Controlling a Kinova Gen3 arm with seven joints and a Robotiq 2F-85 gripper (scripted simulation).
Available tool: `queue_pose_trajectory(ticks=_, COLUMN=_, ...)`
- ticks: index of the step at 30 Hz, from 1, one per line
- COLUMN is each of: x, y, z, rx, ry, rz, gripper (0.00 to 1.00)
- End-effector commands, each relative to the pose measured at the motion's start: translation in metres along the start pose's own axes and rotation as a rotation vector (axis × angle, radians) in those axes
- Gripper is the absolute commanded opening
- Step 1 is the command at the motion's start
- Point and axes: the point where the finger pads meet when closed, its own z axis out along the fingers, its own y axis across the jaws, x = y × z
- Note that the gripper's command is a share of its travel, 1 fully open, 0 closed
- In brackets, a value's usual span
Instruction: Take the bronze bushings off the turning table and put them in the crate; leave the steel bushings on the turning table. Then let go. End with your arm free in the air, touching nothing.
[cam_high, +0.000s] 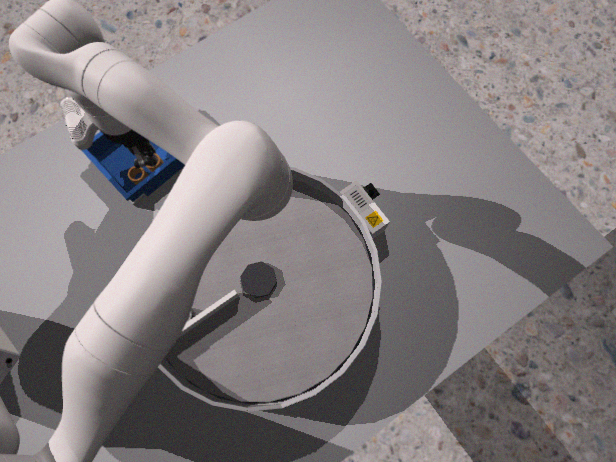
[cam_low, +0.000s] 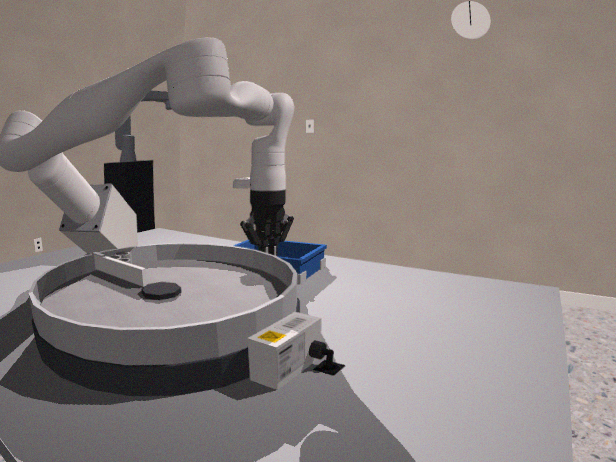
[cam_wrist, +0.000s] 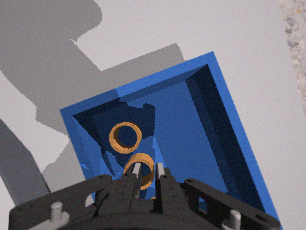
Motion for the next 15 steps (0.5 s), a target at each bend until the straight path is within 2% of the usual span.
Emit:
queue_pose_trajectory(ticks=1, x=-0.0004, y=0.0012, z=-0.0040, rx=-0.003, ry=-0.002, rz=0.000, gripper=0.16)
queue_pose_trajectory(ticks=15, x=-0.0004, y=0.0013, z=-0.0060, rx=-0.003, ry=-0.002, rz=0.000, gripper=0.16)
